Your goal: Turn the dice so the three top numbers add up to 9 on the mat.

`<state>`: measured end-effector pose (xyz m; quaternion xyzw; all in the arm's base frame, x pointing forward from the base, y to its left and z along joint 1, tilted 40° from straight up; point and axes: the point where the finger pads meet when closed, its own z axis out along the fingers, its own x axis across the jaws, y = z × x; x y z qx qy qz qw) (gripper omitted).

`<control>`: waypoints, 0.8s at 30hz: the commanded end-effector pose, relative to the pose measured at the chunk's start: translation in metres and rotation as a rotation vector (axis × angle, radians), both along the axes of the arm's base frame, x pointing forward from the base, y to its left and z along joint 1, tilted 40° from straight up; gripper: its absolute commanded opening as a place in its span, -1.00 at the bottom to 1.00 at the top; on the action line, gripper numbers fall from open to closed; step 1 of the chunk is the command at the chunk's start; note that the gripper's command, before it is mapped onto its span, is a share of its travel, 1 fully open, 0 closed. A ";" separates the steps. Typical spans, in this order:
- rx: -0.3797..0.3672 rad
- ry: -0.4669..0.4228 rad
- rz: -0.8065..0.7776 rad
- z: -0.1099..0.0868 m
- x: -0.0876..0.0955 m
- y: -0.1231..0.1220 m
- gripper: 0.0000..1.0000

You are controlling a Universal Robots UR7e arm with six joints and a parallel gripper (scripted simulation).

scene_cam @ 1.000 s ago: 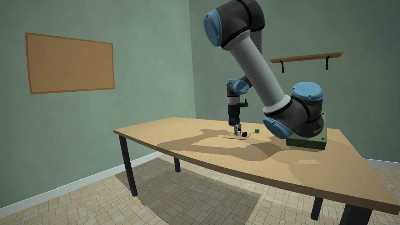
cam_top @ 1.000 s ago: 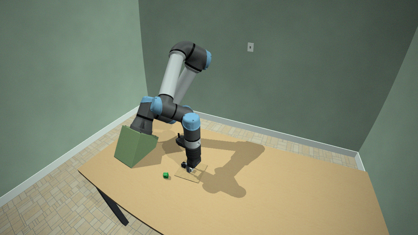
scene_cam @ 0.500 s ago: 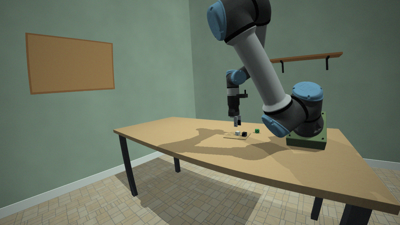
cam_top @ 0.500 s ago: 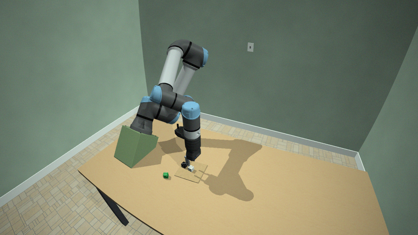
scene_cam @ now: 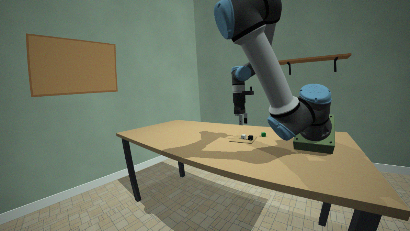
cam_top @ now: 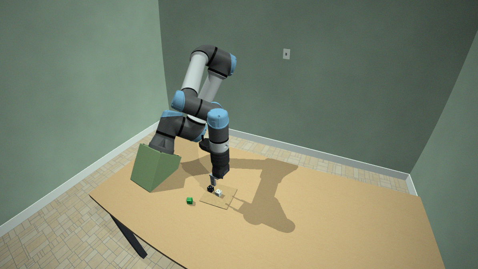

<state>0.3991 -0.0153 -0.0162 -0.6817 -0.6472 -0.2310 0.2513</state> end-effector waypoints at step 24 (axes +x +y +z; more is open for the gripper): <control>0.000 0.010 -0.012 0.000 -0.001 -0.001 1.00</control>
